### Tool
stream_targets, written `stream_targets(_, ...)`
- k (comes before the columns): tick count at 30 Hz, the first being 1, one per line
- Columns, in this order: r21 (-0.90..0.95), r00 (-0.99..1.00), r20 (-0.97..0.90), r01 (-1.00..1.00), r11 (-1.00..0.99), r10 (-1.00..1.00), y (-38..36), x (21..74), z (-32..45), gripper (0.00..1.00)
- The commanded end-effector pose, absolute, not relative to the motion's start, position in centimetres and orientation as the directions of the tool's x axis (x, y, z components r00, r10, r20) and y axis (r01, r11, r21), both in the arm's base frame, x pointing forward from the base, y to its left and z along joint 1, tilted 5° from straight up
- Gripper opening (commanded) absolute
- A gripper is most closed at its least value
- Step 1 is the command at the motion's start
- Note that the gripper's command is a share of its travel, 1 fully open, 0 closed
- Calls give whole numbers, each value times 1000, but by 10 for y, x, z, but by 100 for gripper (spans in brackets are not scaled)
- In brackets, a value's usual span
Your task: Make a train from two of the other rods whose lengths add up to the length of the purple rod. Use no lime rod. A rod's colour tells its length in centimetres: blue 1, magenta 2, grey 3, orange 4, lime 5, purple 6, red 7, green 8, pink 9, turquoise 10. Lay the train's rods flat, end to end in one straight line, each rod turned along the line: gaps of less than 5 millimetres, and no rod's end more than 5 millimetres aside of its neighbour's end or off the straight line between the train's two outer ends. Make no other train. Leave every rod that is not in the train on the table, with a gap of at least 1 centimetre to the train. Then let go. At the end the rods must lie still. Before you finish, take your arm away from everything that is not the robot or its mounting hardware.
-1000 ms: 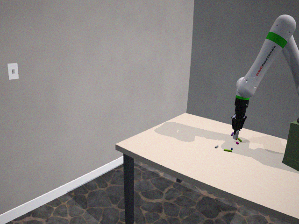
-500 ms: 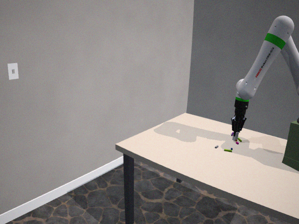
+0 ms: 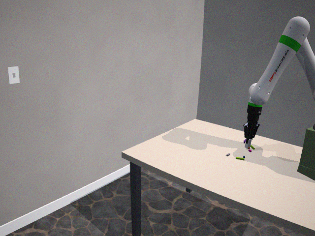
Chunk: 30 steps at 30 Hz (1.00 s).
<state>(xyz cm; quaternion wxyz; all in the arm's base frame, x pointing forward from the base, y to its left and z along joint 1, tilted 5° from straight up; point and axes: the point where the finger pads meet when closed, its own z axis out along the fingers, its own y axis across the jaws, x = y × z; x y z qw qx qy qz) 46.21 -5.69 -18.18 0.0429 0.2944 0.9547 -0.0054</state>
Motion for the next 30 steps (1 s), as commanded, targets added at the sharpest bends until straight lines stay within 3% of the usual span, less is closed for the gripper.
stream_targets(1,15,-823,-85,563,827,562,-57,462,-182,3)
stream_targets(30,15,-823,-85,563,827,562,-57,463,-191,3)
